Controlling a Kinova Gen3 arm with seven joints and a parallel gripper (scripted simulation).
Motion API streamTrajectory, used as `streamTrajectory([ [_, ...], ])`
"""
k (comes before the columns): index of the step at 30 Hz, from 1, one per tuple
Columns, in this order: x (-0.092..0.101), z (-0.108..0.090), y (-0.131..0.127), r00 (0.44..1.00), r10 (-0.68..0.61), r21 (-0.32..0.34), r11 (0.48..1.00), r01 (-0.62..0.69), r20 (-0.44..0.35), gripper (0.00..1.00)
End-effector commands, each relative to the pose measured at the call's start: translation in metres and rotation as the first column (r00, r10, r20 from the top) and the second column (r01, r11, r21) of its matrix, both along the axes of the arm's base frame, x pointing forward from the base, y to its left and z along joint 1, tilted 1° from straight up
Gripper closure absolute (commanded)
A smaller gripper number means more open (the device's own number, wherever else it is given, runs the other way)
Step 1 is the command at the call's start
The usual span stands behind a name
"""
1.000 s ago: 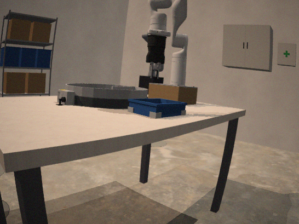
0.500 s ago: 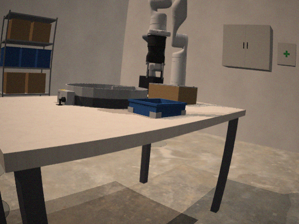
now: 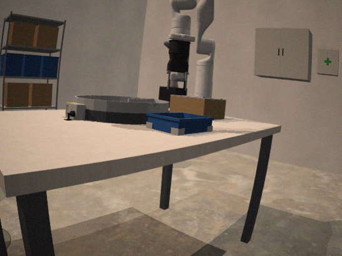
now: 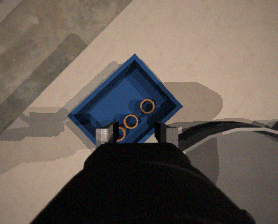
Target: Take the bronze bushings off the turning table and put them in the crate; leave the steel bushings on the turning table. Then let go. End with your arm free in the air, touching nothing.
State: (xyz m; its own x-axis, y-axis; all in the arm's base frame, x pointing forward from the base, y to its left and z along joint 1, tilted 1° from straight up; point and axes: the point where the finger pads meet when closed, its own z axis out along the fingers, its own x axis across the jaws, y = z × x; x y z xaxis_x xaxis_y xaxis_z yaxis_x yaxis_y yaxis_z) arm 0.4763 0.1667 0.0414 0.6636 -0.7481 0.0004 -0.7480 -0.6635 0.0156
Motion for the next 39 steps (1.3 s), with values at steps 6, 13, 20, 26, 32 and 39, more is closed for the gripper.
streamTrajectory([
  [6, 0.0006, 0.0009, 0.0002, 1.000, 0.000, 0.001, 1.000, 0.000, 0.002, 0.00],
  [13, 0.0008, 0.0034, 0.0012, 0.982, 0.187, 0.003, 0.982, -0.187, 0.000, 0.00],
  [20, 0.0009, 0.0040, 0.0015, 0.972, 0.233, 0.003, 0.972, -0.233, 0.000, 0.00],
  [26, 0.0009, 0.0040, 0.0015, 0.972, 0.233, 0.003, 0.972, -0.233, 0.000, 0.00],
  [32, 0.0011, 0.0071, 0.0028, 0.891, 0.454, 0.006, 0.891, -0.454, -0.001, 0.00],
  [39, 0.0011, 0.0071, 0.0028, 0.891, 0.454, 0.006, 0.891, -0.454, -0.001, 0.00],
])
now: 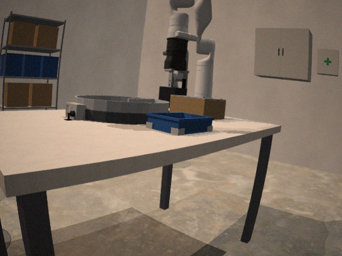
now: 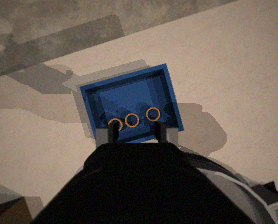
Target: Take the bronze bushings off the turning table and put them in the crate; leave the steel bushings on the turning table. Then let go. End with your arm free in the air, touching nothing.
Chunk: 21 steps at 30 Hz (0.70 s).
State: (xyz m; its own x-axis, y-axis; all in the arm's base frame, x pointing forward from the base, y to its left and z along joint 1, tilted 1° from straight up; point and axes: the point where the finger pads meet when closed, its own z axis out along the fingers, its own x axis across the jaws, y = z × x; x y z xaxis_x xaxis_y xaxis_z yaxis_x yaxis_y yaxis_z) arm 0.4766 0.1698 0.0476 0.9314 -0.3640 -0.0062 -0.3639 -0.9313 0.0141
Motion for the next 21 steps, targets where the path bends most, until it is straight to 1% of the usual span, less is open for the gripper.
streamTrajectory([
  [1, 0.0008, 0.0009, -0.0003, 1.000, -0.001, 0.001, 1.000, 0.001, 0.002, 0.00],
  [4, 0.0008, 0.0009, -0.0003, 1.000, -0.001, 0.001, 1.000, 0.001, 0.002, 0.00],
  [6, 0.0009, 0.0022, 0.0003, 0.996, 0.093, 0.002, 0.996, -0.093, 0.001, 0.00],
  [9, 0.0010, 0.0040, 0.0011, 0.973, 0.233, 0.003, 0.973, -0.233, 0.000, 0.00],
  [21, 0.0010, 0.0040, 0.0011, 0.973, 0.233, 0.003, 0.973, -0.233, 0.000, 0.00],
])
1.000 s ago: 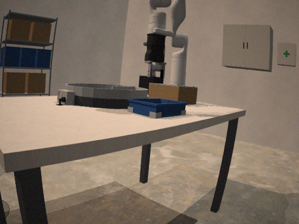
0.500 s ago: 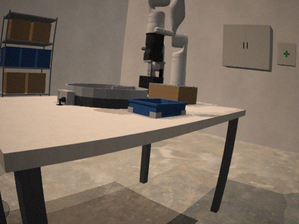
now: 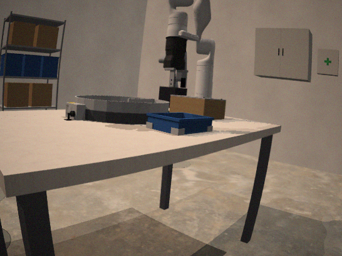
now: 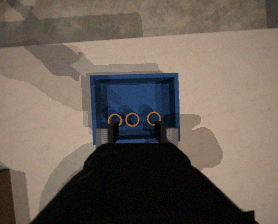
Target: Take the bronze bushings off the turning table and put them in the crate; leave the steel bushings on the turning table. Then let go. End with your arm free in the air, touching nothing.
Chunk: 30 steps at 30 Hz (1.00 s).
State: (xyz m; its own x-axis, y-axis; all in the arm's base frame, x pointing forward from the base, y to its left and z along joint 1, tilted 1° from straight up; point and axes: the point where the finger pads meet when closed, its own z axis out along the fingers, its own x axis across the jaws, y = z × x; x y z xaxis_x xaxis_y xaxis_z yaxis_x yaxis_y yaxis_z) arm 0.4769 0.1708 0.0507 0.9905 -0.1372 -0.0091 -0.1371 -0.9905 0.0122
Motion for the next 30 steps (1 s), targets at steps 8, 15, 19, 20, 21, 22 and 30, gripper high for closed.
streamTrajectory([
  [8, 0.0009, 0.0041, 0.0015, 0.972, 0.233, 0.003, 0.972, -0.233, 0.000, 0.00],
  [15, 0.0009, 0.0041, 0.0015, 0.972, 0.233, 0.003, 0.972, -0.233, 0.000, 0.00],
  [19, 0.0010, 0.0053, 0.0021, 0.946, 0.324, 0.004, 0.946, -0.324, 0.000, 0.00],
  [20, 0.0010, 0.0059, 0.0023, 0.930, 0.368, 0.005, 0.930, -0.368, -0.001, 0.00],
  [21, 0.0011, 0.0066, 0.0026, 0.911, 0.412, 0.005, 0.911, -0.412, -0.001, 0.00],
  [22, 0.0011, 0.0072, 0.0028, 0.891, 0.454, 0.006, 0.891, -0.454, -0.001, 0.00],
  [30, 0.0011, 0.0072, 0.0028, 0.891, 0.454, 0.006, 0.891, -0.454, -0.001, 0.00],
])
